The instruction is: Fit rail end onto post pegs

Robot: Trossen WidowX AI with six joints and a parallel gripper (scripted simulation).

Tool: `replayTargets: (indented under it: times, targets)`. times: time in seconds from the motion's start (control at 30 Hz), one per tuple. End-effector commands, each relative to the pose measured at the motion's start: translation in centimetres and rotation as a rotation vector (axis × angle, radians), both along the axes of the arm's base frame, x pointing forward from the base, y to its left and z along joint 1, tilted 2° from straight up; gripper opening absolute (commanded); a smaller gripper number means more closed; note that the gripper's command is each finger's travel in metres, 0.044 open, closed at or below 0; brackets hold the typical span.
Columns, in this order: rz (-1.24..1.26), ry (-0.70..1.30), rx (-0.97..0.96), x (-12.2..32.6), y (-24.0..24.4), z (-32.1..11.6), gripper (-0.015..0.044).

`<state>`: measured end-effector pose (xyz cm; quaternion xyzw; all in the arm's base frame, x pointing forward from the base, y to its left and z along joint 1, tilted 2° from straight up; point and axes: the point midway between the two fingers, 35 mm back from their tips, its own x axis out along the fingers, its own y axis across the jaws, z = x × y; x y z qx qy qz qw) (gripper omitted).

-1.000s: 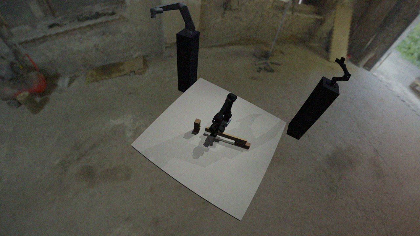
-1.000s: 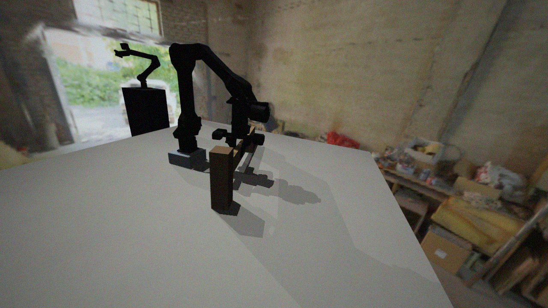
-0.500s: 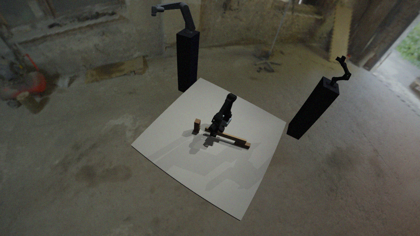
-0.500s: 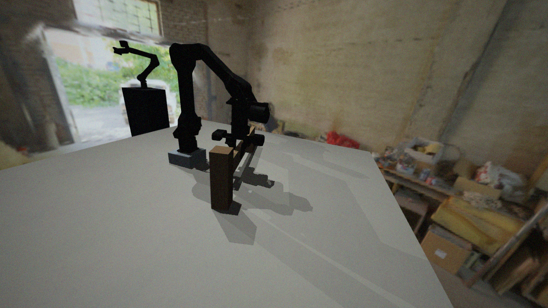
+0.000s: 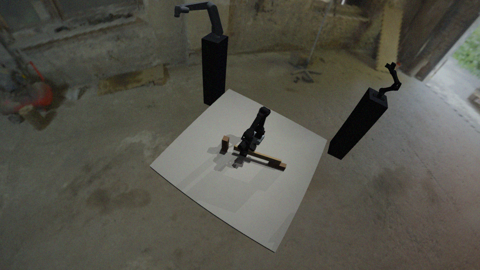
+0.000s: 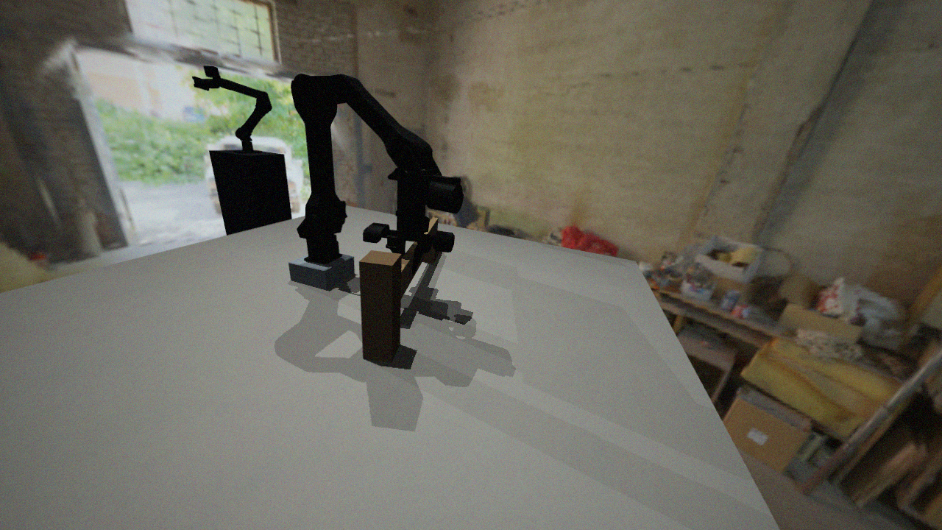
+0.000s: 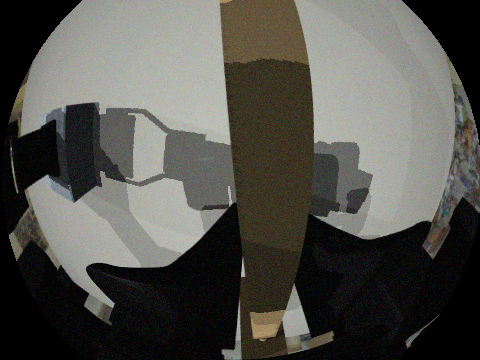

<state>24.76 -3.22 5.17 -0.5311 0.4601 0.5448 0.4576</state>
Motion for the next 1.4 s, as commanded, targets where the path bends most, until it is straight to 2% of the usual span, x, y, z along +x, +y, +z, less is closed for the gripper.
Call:
replayTargets:
  times: [0.0,1.37]
  targets:
    - [0.004,-0.005,-0.003,0.2,-0.2,0.2,0.0]
    - [0.004,-0.005,-0.004,0.6,-1.4,0.2,0.0]
